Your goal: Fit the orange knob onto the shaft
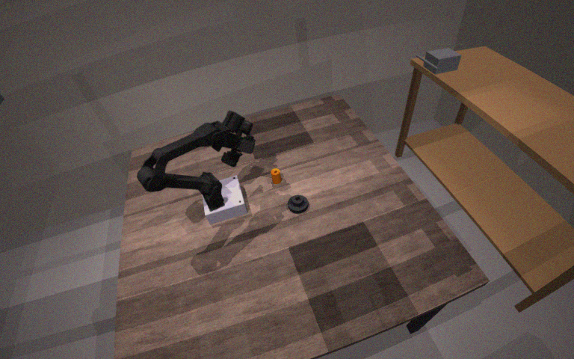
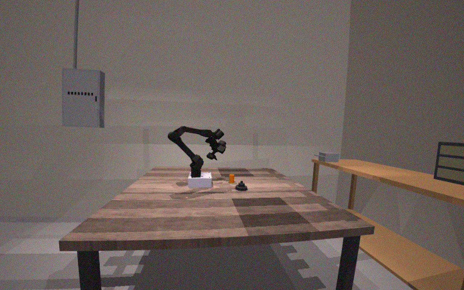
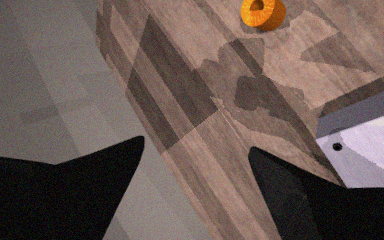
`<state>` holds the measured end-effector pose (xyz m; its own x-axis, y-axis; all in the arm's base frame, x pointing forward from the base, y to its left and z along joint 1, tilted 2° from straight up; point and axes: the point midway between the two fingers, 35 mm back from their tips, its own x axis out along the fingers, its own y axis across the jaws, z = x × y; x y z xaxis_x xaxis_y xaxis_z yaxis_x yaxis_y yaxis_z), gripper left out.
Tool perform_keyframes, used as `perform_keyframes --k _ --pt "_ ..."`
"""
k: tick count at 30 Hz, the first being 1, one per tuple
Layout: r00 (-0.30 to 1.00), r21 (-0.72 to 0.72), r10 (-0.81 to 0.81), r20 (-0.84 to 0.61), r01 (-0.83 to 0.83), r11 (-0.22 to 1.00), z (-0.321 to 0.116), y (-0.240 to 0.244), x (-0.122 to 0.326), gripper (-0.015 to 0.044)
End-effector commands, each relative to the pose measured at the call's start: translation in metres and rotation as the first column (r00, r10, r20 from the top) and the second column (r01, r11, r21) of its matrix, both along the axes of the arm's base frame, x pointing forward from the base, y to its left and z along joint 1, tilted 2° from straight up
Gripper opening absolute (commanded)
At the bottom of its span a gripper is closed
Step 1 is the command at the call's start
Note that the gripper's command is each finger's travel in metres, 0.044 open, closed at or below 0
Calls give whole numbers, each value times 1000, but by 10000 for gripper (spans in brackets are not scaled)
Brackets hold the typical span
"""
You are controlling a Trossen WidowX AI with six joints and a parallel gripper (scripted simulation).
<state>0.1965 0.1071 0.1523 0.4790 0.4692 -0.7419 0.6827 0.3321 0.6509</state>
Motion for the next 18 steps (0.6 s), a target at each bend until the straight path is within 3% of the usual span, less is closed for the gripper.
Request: perform_keyframes --k 1,9,18 --pt "1000 0 0 0 0 1000 0 0 0 426" --pt "980 -301 184 -79 -199 932 -10 -20 37 440" --pt "812 -504 461 -358 -584 636 -42 -54 88 440"
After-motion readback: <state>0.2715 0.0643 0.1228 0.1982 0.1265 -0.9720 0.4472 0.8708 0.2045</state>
